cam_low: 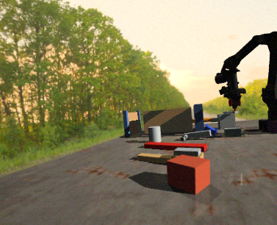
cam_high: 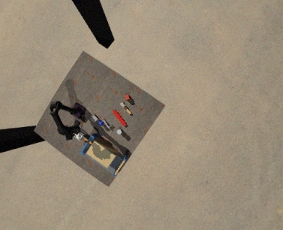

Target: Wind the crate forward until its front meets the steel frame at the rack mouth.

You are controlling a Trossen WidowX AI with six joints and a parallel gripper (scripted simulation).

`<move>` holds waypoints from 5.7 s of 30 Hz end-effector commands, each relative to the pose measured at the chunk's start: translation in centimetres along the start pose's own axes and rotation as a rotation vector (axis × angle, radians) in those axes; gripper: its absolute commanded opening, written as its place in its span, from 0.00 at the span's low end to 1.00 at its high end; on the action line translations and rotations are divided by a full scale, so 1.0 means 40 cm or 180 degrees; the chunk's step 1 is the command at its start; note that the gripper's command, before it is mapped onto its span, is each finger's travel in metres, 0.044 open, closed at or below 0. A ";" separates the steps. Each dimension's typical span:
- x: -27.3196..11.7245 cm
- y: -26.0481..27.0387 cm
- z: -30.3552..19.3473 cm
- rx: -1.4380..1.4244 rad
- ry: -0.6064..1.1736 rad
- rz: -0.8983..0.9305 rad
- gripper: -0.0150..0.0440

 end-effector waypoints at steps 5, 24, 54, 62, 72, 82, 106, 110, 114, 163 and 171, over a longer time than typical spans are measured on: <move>0.003 -0.024 -0.042 0.0058 0.0096 -0.0048 0.25; 0.001 -0.069 -0.089 0.0058 0.0102 -0.0053 0.25; -0.002 -0.158 -0.134 0.0058 0.0108 -0.0063 0.25; -0.003 -0.184 -0.140 0.0058 0.0108 -0.0066 0.25; -0.004 -0.218 -0.143 0.0058 0.0109 -0.0069 0.25; -0.005 -0.251 -0.142 0.0058 0.0109 -0.0073 0.25; -0.008 -0.355 -0.106 0.0058 0.0105 -0.0083 0.25; -0.008 -0.366 -0.099 0.0058 0.0105 -0.0085 0.25; -0.008 -0.377 -0.091 0.0058 0.0104 -0.0086 0.25; -0.009 -0.465 0.043 0.0058 0.0089 -0.0094 0.25; -0.009 -0.470 0.069 0.0058 0.0086 -0.0094 0.25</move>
Point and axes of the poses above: the point midway between the two fingers, 35 mm back from their tips, its own x axis out along the fingers, its own y axis across the jaws, z = x × y, the point moved 4 cm from there along -x, back along the fingers, and after that the axes turned 11 degrees about x, right-handed, at the moved point
